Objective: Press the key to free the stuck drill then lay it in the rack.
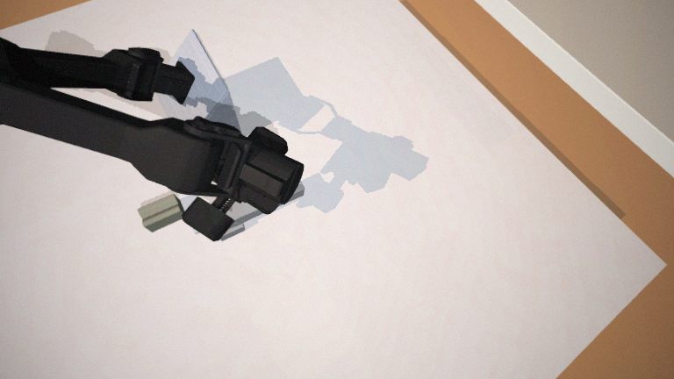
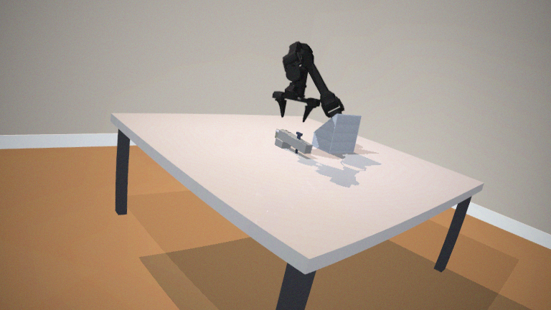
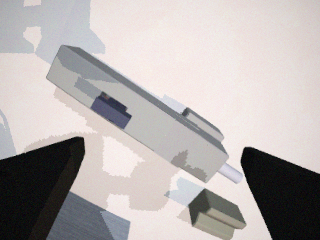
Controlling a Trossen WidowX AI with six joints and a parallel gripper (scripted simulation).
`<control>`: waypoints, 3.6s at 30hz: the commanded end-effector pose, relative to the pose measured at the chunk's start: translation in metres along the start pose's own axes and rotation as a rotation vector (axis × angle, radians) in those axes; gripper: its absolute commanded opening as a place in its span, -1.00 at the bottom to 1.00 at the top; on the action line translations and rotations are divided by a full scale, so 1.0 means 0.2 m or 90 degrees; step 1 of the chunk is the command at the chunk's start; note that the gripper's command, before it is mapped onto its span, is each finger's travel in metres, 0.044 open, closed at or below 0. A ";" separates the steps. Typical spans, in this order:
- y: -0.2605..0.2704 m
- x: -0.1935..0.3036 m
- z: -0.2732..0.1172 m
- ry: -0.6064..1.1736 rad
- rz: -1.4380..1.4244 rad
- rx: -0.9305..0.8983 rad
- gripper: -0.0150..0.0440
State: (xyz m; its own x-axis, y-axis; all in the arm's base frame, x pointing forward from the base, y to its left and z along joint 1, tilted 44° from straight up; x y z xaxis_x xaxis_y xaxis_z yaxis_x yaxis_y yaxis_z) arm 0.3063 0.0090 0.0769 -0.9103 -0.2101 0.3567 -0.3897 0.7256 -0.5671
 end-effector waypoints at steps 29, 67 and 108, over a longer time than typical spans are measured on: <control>-0.42 0.39 0.28 0.021 -0.671 0.008 1.00; -0.38 0.36 0.50 0.022 -0.671 0.008 1.00; -0.42 0.39 0.52 0.023 -0.671 0.008 -0.49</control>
State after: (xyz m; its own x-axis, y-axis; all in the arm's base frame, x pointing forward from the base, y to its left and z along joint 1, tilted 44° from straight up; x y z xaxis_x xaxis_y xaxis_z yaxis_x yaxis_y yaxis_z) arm 0.2539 -0.1334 0.0720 -0.1053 -0.7152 0.6909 -0.9828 0.1806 0.0372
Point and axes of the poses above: the point midway between the two fingers, 35 mm back from their tips, its own z axis out along the fingers, its own y axis across the jaws, x = y × z, the point moved 6 cm from there along -z, back along the fingers, and after that the axes turned 6 degrees about -z, right-handed, at the moved point
